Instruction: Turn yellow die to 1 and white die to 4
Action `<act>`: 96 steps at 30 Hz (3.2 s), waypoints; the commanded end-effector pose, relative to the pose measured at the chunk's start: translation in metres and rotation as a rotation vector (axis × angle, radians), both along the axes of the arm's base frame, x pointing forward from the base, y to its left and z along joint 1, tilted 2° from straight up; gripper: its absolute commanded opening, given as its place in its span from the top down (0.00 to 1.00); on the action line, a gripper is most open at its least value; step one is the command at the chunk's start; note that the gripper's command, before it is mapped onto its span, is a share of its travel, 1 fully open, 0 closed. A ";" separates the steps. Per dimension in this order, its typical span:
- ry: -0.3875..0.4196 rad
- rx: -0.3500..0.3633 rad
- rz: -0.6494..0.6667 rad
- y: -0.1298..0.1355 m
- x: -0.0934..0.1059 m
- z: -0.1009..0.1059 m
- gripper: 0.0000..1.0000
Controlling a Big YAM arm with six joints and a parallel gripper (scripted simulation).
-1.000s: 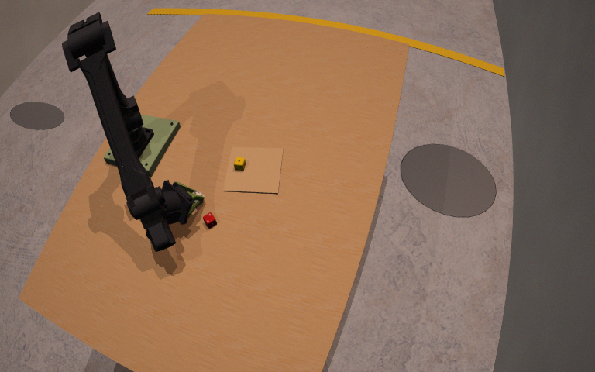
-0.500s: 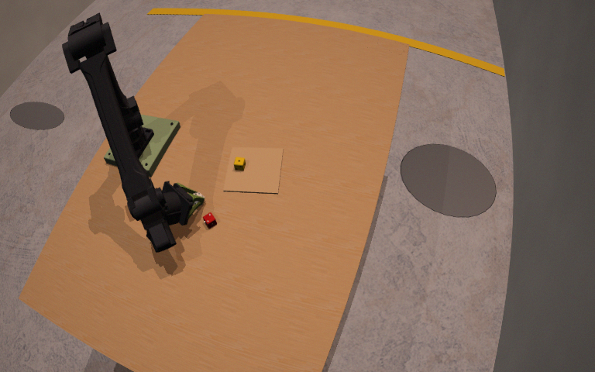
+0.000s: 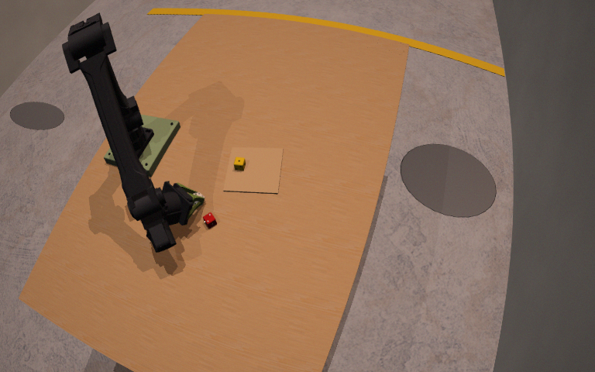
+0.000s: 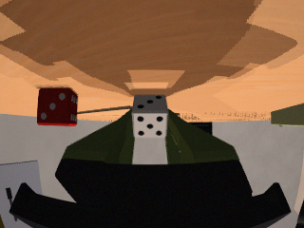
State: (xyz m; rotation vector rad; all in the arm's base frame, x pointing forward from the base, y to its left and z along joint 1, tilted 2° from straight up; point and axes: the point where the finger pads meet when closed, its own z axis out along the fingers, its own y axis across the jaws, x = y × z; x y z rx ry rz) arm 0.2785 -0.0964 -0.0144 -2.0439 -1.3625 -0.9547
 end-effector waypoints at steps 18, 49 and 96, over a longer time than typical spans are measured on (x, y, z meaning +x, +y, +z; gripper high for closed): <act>-0.022 -0.014 0.022 0.002 0.005 0.002 0.80; -0.022 -0.014 0.022 0.002 0.005 0.002 0.61; -0.031 -0.031 0.003 -0.047 -0.003 0.037 0.61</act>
